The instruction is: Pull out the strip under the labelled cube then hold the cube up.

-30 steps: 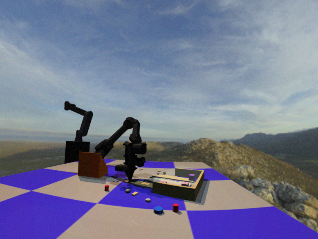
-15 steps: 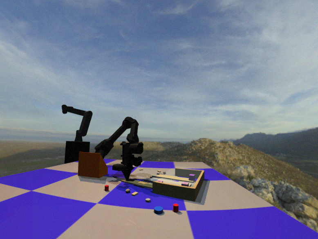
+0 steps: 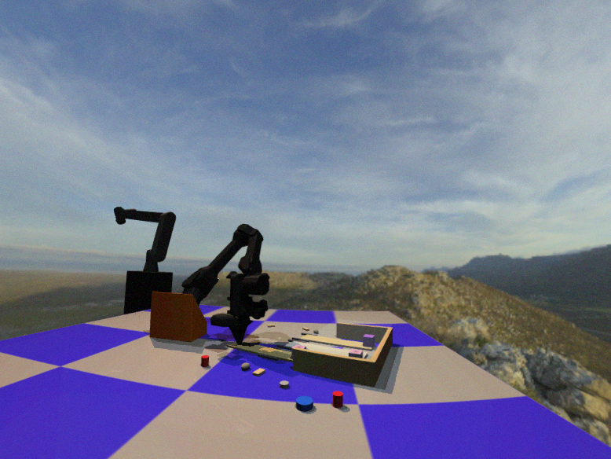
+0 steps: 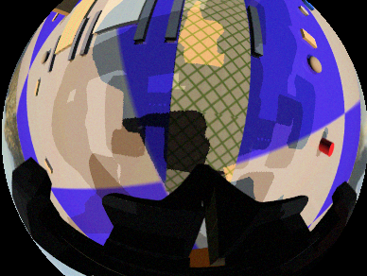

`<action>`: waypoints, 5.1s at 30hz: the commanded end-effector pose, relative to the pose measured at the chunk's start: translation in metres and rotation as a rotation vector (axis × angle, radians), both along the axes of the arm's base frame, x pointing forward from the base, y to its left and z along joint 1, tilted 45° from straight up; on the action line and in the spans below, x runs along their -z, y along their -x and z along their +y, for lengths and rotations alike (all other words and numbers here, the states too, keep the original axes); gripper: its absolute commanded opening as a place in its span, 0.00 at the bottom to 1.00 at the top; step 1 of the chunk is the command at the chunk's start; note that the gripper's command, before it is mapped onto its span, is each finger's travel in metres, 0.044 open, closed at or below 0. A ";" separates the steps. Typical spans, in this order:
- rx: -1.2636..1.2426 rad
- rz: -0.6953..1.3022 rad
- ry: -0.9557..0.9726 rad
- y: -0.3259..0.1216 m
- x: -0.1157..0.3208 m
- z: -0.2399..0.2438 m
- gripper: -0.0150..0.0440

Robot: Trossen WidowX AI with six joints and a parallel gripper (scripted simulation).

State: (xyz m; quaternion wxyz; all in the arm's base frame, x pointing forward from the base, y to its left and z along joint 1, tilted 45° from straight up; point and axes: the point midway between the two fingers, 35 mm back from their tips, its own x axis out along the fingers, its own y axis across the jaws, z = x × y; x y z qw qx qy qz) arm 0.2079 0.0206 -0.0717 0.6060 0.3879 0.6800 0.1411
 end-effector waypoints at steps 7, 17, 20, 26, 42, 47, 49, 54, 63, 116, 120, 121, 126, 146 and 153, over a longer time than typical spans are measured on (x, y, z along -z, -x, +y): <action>-0.014 0.028 -0.007 0.023 -0.002 0.009 0.25; -0.014 0.028 -0.008 0.035 -0.005 0.012 0.25; -0.014 0.029 -0.008 0.036 -0.005 0.013 0.25; -0.014 0.029 -0.008 0.036 -0.005 0.013 0.25; -0.014 0.029 -0.008 0.036 -0.005 0.013 0.25; -0.014 0.029 -0.008 0.036 -0.005 0.013 0.25; -0.014 0.029 -0.008 0.036 -0.005 0.013 0.25; -0.014 0.029 -0.008 0.036 -0.005 0.013 0.25; -0.014 0.029 -0.008 0.036 -0.005 0.013 0.25; -0.103 -0.067 0.000 -0.107 -0.008 -0.073 1.00; -0.103 -0.068 0.001 -0.120 -0.006 -0.078 1.00; -0.103 -0.068 0.001 -0.123 -0.006 -0.079 1.00; -0.103 -0.069 0.001 -0.139 -0.003 -0.085 1.00; -0.103 -0.071 0.002 -0.169 0.013 -0.086 0.68; -0.103 -0.071 0.002 -0.169 0.021 -0.078 0.68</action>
